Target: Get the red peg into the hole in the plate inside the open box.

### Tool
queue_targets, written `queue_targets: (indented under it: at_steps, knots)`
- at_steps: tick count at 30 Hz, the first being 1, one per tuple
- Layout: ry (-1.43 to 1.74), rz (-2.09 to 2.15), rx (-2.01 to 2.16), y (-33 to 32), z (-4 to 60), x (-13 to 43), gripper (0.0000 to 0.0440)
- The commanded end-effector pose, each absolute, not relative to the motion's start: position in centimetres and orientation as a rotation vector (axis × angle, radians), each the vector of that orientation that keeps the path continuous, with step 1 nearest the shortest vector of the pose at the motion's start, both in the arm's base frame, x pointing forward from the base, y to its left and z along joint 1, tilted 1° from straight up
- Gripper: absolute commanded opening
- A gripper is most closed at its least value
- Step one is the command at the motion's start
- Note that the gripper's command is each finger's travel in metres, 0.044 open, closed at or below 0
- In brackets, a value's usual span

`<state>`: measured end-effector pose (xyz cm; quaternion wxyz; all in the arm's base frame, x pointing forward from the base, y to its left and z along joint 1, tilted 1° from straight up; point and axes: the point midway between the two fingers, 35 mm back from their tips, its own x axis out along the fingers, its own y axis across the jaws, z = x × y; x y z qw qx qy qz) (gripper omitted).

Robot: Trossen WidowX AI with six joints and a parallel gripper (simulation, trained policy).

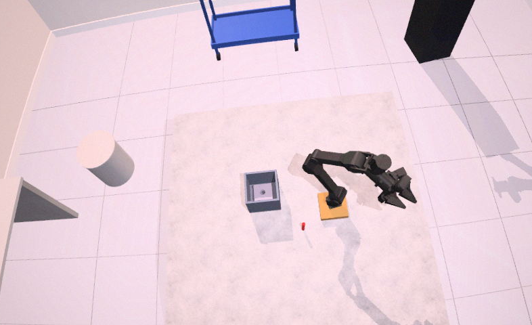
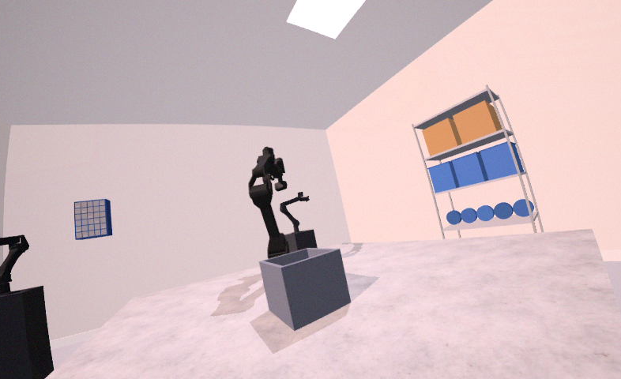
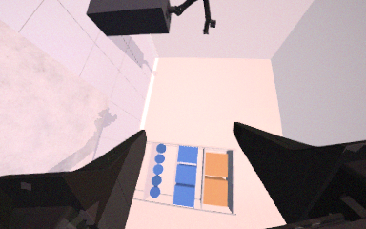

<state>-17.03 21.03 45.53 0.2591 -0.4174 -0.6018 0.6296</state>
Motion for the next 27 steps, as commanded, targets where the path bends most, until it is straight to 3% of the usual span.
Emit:
queue_targets:
  at_steps: [1, 3, 27]
  knots:
    - [-1.591, 1.728, -1.143, 21.3, 45.0, -16.9, 0.0422]
    - [-1.506, 1.764, -1.157, 21.8, 44.2, -16.6, 0.044]
    - [-0.473, 1.801, -1.175, 26.9, 36.2, -8.9, 0.044]
